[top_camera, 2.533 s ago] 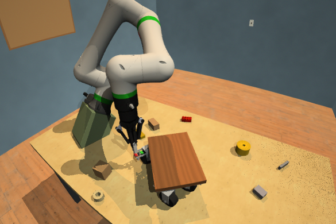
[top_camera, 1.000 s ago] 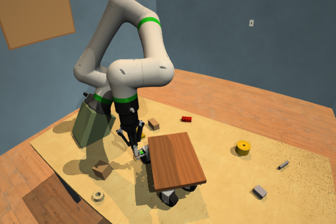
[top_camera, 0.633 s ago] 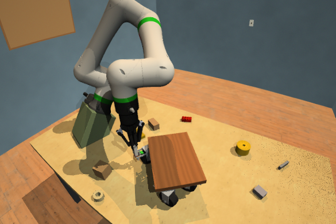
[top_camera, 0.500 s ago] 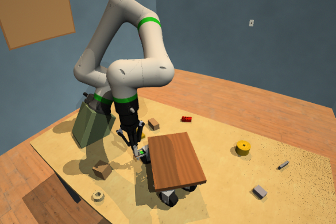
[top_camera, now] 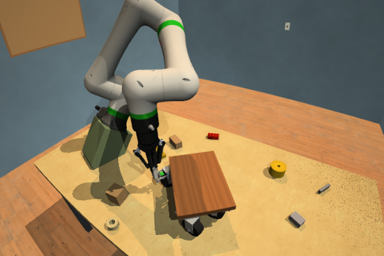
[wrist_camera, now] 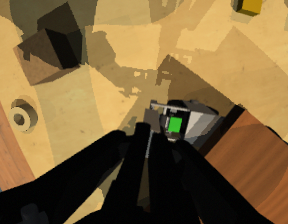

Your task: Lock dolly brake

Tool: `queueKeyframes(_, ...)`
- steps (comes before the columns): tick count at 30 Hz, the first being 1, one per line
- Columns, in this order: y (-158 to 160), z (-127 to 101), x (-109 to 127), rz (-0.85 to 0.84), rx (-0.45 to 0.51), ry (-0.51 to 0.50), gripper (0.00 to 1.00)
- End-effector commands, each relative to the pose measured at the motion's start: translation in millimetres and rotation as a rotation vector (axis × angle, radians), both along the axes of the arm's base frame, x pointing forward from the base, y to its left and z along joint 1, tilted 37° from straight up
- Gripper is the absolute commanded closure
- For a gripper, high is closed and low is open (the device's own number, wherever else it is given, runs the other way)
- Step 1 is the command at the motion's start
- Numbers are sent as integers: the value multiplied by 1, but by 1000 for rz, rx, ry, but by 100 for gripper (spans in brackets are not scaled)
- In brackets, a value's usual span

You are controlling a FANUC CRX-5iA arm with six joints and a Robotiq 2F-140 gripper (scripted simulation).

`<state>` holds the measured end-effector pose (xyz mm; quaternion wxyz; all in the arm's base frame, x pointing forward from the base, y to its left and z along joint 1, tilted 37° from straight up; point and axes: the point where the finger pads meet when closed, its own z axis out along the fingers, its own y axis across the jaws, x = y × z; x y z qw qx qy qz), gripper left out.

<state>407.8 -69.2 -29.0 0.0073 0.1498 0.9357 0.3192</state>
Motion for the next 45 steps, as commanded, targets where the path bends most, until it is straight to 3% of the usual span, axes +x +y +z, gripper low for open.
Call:
queueKeyframes(1,0,0,0,0,0,0,100)
queueKeyframes(30,1,-2,0,0,0,0,100)
queueKeyframes(45,-28,38,-5,0,0,0,100)
